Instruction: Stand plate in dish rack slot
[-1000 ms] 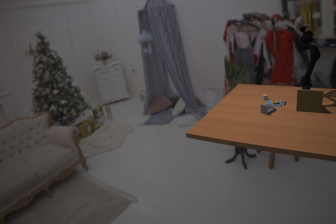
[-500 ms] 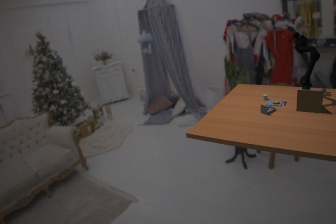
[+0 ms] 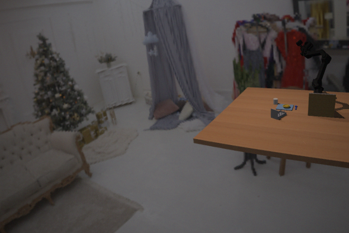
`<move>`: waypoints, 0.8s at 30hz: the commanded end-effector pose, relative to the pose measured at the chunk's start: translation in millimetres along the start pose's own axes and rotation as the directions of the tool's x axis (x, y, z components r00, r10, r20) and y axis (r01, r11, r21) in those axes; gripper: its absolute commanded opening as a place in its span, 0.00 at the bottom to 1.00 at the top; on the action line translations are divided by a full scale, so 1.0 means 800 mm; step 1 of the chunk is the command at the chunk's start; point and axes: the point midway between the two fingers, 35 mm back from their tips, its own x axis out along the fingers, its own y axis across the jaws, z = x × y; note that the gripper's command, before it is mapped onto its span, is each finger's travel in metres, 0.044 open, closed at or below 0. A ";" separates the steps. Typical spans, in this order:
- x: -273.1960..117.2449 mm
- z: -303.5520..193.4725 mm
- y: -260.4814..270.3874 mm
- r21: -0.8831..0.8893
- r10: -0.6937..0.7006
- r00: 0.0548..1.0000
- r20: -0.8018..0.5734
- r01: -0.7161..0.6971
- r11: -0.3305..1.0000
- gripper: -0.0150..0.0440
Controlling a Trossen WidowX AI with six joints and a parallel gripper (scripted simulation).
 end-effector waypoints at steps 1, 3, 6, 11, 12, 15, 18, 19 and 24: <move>-0.006 -0.052 -0.003 -0.040 -0.016 0.994 -0.106 0.012 0.999 0.93; -0.012 -0.077 -0.004 -0.057 -0.021 0.987 -0.161 0.012 0.998 0.93; -0.021 -0.117 -0.007 -0.094 -0.039 0.968 -0.248 0.016 0.995 0.93; -0.044 -0.182 -0.012 -0.159 -0.070 0.919 -0.387 0.009 0.987 0.93; -0.050 -0.195 -0.013 -0.172 -0.077 0.907 -0.413 0.005 0.985 0.93; -0.068 -0.231 -0.016 -0.209 -0.097 0.867 -0.489 -0.009 0.978 0.93; -0.089 -0.264 -0.019 -0.245 -0.117 0.821 -0.558 -0.029 0.969 0.93; -0.097 -0.275 -0.020 -0.257 -0.124 0.805 -0.580 -0.036 0.966 0.93; -0.138 -0.326 -0.027 -0.314 -0.161 0.715 -0.680 -0.086 0.946 0.93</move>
